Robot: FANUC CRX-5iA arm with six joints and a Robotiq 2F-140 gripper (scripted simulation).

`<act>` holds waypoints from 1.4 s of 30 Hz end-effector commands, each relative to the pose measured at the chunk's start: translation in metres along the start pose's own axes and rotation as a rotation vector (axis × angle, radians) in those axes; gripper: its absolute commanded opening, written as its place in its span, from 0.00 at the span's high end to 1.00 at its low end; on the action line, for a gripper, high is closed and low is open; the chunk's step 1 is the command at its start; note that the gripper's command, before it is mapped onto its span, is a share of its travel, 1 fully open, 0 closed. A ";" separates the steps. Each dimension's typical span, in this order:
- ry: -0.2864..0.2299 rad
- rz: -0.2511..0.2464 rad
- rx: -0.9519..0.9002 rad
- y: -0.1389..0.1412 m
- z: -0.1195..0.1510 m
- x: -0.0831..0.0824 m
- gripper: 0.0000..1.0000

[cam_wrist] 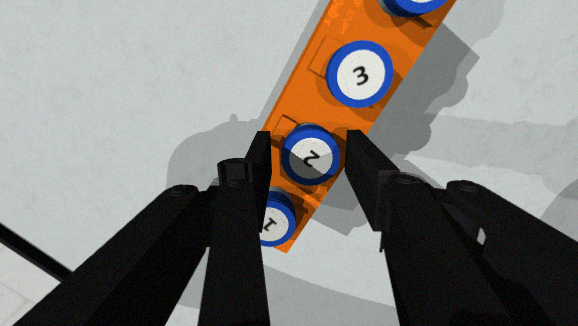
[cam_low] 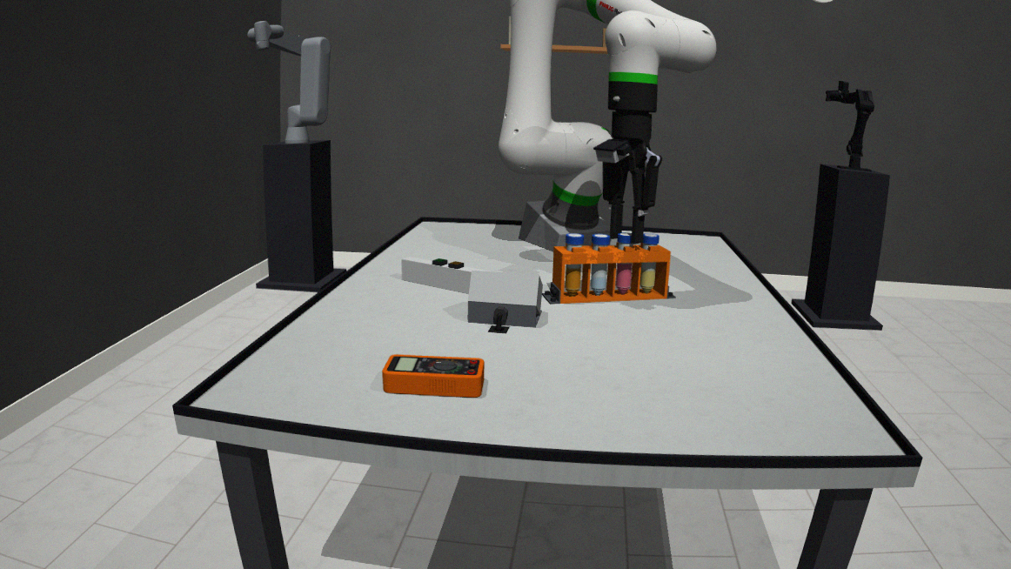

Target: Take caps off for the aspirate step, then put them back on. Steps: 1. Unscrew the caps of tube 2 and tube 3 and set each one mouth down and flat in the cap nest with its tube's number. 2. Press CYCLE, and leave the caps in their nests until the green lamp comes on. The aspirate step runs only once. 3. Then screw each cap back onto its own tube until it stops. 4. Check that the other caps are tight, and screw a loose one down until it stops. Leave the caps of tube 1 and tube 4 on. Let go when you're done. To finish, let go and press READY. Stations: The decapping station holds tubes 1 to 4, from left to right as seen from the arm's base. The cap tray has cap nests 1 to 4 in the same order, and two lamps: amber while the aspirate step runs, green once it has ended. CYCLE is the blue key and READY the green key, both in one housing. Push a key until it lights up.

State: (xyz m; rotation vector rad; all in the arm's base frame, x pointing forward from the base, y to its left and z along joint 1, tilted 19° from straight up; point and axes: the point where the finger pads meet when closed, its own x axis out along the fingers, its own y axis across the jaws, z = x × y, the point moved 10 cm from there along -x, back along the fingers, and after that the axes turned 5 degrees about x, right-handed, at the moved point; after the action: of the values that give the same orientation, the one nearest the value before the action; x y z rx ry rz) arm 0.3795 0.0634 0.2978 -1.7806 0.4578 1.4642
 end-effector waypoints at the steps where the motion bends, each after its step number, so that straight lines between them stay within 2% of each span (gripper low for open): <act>1: -0.001 0.000 -0.001 0.000 0.000 0.000 0.59; 9: -0.001 0.000 -0.001 0.000 0.000 0.000 0.59; 10: -0.001 0.000 0.083 0.000 0.000 0.000 0.59; 12: -0.001 0.000 0.083 0.000 0.000 0.000 0.59; 16: -0.002 0.000 0.387 0.000 0.000 0.000 0.59; 27: -0.004 0.000 0.932 0.000 -0.001 0.000 0.59; 29: -0.004 0.000 0.932 0.000 -0.001 0.000 0.59; 30: -0.001 0.000 1.036 0.000 0.000 0.000 0.59; 37: -0.001 0.001 1.047 0.000 0.000 0.000 0.59; 38: -0.001 0.001 1.047 0.000 0.000 0.000 0.70; 42: -0.002 0.001 1.046 0.000 0.000 0.000 0.70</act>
State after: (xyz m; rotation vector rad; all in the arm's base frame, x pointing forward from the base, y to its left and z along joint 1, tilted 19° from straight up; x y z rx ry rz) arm 0.3793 0.0633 0.2971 -0.9243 0.9942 0.9177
